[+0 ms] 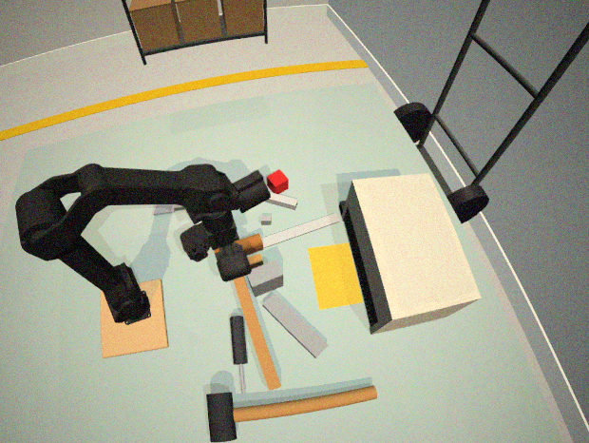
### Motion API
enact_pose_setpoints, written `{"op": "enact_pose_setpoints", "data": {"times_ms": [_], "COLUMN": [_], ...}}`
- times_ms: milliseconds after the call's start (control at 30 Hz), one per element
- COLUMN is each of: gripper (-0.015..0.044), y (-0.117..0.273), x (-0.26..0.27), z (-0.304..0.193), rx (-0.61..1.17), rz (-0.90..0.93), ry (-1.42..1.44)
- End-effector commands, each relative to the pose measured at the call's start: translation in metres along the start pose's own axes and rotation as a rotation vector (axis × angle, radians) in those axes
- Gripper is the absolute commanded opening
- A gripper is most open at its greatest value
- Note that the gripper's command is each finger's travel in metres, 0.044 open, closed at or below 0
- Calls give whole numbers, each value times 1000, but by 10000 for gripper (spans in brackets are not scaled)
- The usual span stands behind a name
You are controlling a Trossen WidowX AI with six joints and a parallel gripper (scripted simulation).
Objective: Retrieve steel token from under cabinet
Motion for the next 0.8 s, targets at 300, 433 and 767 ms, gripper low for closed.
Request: {"op": "enact_pose_setpoints", "data": {"times_ms": [300,433,767], "gripper": [0,0,0], "y": [1,1,1], "x": [13,17,27], "z": [-3,-3,-5], "rx": [5,5,5], "rz": [-1,-1,0], "ry": [5,6,7]}}
Point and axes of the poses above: the point midway between the two fingers, 35 mm back from their tips, its own y axis back along the fingers, its own x axis across the jaws, z = x × y, the point moved 8 cm from there along y, back along the fingers, and after that the axes turned 5 degrees about -y, right-handed, at the moved point
